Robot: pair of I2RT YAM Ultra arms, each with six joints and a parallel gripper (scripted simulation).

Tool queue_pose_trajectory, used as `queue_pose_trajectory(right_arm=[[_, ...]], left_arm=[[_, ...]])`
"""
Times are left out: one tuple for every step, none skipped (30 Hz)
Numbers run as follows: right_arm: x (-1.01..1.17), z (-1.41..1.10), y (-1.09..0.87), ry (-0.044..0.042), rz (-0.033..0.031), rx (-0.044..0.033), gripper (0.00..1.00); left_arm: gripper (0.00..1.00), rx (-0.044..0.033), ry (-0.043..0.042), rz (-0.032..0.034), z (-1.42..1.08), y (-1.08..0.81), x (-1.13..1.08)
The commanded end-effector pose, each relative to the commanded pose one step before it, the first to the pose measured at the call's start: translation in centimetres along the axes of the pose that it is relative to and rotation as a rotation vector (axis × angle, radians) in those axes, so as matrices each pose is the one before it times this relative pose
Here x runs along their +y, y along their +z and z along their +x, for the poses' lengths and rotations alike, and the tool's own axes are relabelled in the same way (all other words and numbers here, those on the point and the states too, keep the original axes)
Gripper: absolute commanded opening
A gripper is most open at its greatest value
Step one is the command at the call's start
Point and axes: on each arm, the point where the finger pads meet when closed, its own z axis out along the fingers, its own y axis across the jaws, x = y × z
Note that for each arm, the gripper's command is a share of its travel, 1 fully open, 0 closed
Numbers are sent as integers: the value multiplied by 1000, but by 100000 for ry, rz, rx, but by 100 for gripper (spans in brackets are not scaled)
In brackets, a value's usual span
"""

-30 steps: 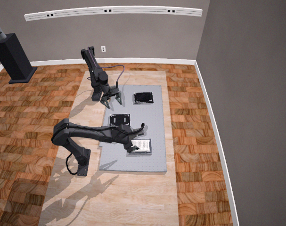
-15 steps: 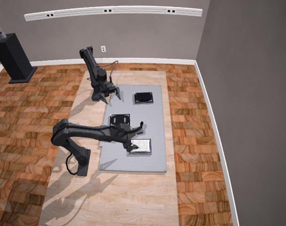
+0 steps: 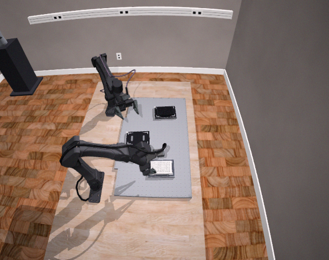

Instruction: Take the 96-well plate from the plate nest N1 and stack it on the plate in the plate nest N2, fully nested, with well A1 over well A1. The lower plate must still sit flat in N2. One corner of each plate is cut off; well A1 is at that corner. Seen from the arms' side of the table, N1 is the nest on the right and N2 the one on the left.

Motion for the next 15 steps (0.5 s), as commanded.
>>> queue_pose_trajectory(right_arm=[[172, -169, -352, 5282, 3756, 15257, 100], [68, -84, 80, 1222, 837, 4506, 100], [5, 313, 307, 1072, 965, 5202, 100], [29, 115, 223, 987, 846, 4427, 100], [0, 0, 0, 0, 0, 0, 100], [0, 0, 0, 0, 0, 0, 100], [136, -502, -124, 962, 479, 2574, 100], [118, -393, -51, 897, 489, 2659, 100], [249, -284, -8, 844, -351, 2769, 100], [83, -233, 49, 773, 478, 2573, 100], [104, -259, 21, 739, 319, 2296, 100], [133, -231, 35, 726, 24, 2241, 100], [105, -219, 42, 740, 49, 2103, 100], [46, -224, 46, 673, 354, 1863, 100], [39, -215, 47, 642, 331, 1715, 100]], left_arm=[[100, -4168, 1160, 852, -1308, -539, -106], [100, 0, 0, 0, 0, 0, 0], [100, 0, 0, 0, 0, 0, 0], [100, 0, 0, 0, 0, 0, 0], [100, 0, 0, 0, 0, 0, 0], [100, 0, 0, 0, 0, 0, 0], [100, 0, 0, 0, 0, 0, 0], [100, 0, 0, 0, 0, 0, 0], [100, 0, 0, 0, 0, 0, 0], [100, 0, 0, 0, 0, 0, 0], [100, 0, 0, 0, 0, 0, 0], [100, 0, 0, 0, 0, 0, 0], [100, 0, 0, 0, 0, 0, 0], [100, 0, 0, 0, 0, 0, 0], [100, 0, 0, 0, 0, 0, 0]])
